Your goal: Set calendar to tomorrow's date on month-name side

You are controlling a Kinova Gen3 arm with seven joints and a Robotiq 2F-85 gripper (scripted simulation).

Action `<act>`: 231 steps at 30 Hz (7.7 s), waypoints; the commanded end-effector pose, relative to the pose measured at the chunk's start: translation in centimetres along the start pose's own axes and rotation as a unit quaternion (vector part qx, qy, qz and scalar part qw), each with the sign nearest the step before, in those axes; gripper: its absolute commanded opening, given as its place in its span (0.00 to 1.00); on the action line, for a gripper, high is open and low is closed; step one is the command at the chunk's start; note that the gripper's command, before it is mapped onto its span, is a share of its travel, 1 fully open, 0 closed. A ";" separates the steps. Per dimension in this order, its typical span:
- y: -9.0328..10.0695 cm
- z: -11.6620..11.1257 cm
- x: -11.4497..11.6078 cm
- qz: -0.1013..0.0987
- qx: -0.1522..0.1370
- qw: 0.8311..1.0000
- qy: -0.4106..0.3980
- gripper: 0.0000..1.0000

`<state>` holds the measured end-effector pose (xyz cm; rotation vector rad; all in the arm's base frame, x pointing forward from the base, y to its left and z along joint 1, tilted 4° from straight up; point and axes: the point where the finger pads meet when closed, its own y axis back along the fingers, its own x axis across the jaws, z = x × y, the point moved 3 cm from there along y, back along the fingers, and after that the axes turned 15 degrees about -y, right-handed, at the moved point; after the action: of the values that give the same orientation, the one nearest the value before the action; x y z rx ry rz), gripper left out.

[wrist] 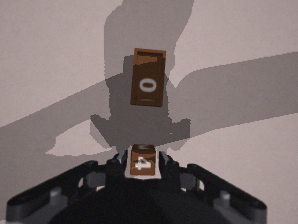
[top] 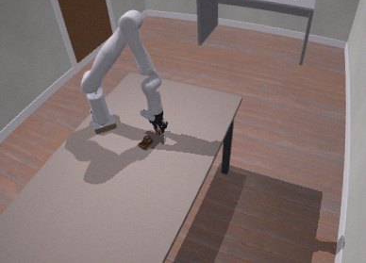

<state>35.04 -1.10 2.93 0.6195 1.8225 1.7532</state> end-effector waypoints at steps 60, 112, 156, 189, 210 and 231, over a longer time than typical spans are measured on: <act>9.0 0.0 0.0 0.000 -0.001 1.000 0.000 1.00; 8.4 -2.2 0.1 0.019 0.006 0.958 0.288 1.00; 8.2 -6.9 -0.8 0.021 -0.015 0.451 0.892 1.00; 8.8 -8.6 -2.0 0.002 -0.003 0.070 0.998 1.00; 9.0 -8.8 -2.2 0.000 0.000 0.012 1.000 1.00; 9.0 -8.8 -2.2 0.000 0.001 0.011 1.000 0.46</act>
<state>30.57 -8.66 12.10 1.4565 -0.6156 -0.5330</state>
